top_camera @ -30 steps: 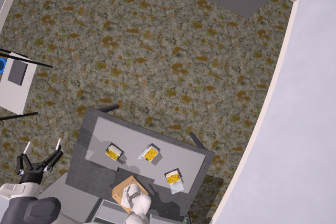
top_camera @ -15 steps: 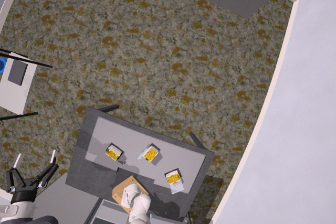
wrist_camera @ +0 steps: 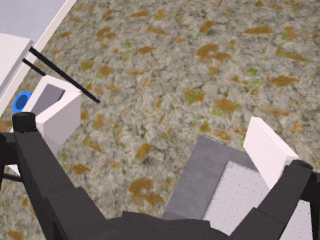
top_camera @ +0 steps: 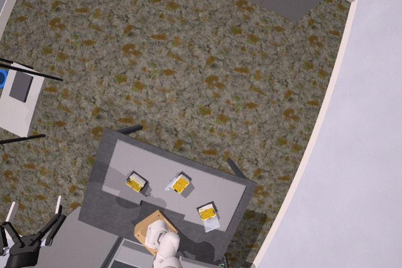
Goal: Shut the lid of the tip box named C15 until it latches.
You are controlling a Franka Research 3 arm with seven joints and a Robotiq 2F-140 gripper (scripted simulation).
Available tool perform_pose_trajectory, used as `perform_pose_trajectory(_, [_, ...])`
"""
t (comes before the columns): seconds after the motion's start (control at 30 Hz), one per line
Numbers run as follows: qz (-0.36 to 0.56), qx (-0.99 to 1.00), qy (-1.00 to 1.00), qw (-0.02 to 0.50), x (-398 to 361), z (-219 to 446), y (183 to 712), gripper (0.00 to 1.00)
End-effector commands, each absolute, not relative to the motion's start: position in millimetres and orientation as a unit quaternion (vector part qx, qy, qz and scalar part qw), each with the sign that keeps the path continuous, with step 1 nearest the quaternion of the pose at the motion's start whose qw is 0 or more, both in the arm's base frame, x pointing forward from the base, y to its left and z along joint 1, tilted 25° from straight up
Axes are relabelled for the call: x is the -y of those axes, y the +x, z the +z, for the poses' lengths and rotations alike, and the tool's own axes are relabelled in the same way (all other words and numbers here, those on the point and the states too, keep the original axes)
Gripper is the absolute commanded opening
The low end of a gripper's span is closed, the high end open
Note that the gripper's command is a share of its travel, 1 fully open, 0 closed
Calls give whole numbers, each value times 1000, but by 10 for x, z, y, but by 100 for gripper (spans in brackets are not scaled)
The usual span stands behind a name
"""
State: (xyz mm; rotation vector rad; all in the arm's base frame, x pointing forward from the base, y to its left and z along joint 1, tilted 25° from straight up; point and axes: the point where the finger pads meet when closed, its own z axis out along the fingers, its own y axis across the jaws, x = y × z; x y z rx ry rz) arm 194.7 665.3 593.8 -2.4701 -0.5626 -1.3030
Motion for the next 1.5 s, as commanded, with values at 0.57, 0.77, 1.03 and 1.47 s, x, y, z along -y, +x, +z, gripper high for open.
perform_pose_trajectory(0.57, [-473,142,-852,174,-6365,6173,1245,100])
perform_pose_trajectory(0.77, [-473,142,-852,174,-6274,6197,960,100])
perform_pose_trajectory(1.03, [-487,130,-846,177,-6161,6140,581,100])
perform_pose_trajectory(1.47, [-520,110,-830,167,-6031,5887,114,100])
